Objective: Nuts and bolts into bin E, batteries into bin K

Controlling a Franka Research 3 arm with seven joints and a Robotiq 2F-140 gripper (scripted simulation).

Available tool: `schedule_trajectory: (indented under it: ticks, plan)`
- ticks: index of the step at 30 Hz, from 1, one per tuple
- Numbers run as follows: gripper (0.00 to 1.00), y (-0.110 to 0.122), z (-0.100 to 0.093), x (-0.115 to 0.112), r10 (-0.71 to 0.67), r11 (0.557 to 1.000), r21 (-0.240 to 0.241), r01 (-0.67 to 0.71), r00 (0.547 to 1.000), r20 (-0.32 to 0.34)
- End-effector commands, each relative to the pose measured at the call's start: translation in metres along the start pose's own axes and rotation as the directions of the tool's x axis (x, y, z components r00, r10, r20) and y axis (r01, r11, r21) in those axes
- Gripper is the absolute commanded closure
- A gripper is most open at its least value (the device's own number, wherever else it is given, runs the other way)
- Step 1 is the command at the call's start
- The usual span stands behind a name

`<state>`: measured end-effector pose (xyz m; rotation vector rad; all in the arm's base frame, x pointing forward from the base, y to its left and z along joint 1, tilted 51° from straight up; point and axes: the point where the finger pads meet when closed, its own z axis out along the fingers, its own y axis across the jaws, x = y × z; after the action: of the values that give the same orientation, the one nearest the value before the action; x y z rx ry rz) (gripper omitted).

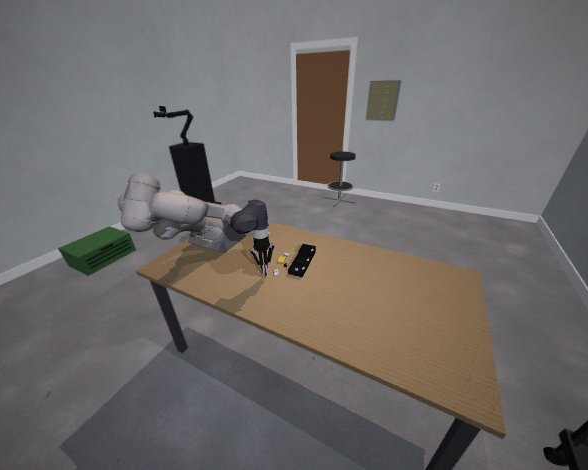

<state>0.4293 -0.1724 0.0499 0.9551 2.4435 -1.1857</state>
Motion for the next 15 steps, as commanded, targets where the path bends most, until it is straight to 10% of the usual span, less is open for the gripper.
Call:
schedule_trajectory:
  ticks: [1,15]
  plan:
    - [0.97,-0.002,-0.012,0.001,-0.012,1.000,0.008,0.012,1.000,-0.004]
    - [0.97,-0.002,-0.028,0.001,-0.012,1.000,0.008,0.012,1.000,-0.004]
